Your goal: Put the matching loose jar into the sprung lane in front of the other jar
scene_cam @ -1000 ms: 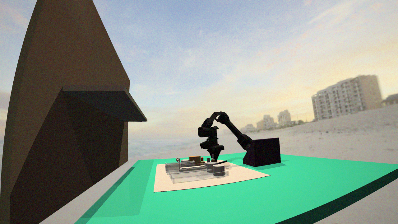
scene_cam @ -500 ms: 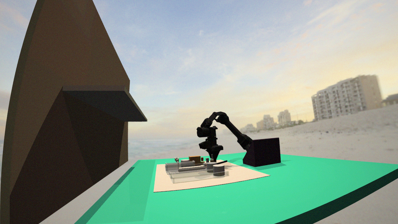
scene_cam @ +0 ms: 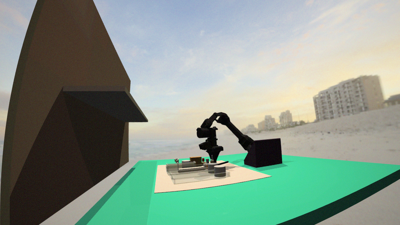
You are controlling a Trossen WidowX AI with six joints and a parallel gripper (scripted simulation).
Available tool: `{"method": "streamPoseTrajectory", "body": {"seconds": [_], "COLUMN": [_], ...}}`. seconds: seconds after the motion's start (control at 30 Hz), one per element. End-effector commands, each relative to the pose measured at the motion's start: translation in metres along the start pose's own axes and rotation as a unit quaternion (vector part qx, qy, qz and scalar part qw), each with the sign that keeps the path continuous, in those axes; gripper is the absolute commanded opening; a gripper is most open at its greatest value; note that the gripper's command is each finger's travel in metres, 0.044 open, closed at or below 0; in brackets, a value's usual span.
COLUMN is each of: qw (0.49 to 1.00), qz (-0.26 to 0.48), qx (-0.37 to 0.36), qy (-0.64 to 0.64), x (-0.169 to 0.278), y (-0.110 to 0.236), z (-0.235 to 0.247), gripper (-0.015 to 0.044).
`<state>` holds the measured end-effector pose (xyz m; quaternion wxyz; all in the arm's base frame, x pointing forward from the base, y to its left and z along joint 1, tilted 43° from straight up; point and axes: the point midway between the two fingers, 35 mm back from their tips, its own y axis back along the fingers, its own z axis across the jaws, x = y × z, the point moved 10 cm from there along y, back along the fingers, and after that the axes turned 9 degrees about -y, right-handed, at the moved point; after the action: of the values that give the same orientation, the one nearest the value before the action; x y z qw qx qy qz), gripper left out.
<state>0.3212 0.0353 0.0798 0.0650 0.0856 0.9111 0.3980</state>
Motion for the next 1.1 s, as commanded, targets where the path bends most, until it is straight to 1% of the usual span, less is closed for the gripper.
{"method": "streamPoseTrajectory", "body": {"seconds": [0.0, 1.07], "qw": [1.000, 1.000], "qz": [-0.010, -0.010], "qx": [0.002, 0.002], "qy": [-0.004, -0.004], "x": [-0.006, -0.020], "y": [0.002, 0.003], "z": [0.000, 0.000], "gripper": [0.0000, 0.0000]}}
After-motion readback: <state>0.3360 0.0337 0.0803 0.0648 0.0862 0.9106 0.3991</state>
